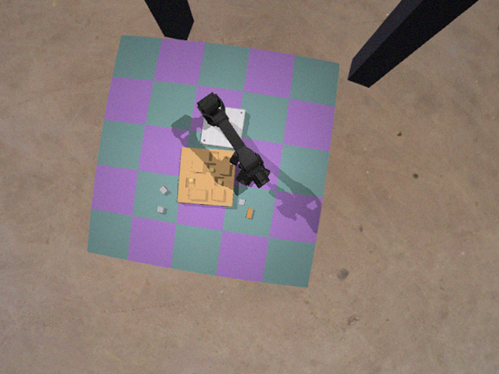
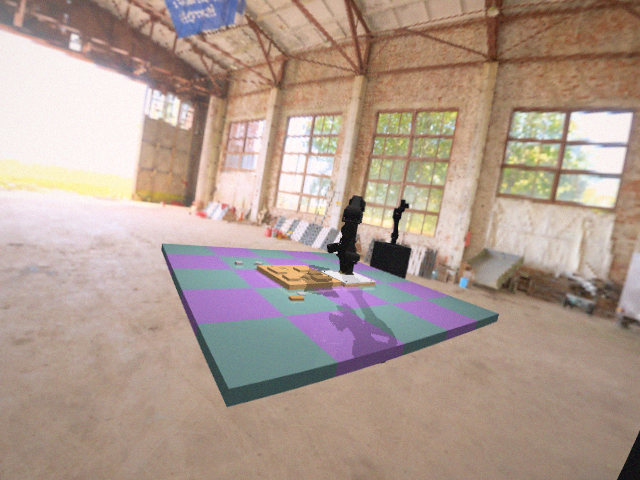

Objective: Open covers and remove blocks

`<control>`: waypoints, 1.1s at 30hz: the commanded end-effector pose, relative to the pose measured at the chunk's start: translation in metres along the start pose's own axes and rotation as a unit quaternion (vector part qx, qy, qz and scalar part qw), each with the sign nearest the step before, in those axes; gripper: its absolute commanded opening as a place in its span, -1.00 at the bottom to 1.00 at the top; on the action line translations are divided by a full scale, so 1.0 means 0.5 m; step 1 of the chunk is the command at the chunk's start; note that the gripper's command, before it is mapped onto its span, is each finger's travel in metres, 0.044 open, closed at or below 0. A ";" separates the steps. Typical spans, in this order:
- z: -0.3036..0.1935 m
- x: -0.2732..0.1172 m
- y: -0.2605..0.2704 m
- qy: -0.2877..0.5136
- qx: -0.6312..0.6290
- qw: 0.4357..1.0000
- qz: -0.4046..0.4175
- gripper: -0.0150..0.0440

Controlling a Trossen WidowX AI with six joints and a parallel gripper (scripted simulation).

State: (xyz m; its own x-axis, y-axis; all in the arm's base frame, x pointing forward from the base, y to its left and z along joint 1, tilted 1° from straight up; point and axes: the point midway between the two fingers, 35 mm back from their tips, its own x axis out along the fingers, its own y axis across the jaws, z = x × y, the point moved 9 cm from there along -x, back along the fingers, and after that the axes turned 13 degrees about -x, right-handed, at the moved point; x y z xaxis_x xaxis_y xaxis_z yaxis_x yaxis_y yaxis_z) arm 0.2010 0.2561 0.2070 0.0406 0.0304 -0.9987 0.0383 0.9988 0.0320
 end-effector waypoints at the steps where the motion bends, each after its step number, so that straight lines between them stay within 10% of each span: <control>1: 0.001 0.020 0.001 0.002 0.002 1.000 -0.005 -0.22; 33: 0.000 0.125 0.000 0.002 0.002 1.000 -0.006 -0.22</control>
State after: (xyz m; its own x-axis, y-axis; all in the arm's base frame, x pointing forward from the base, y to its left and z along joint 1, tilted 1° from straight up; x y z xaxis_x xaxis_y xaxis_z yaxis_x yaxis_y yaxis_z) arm 0.2039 0.2585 0.1529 0.0409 0.0306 -0.9987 0.0406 0.9987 0.0323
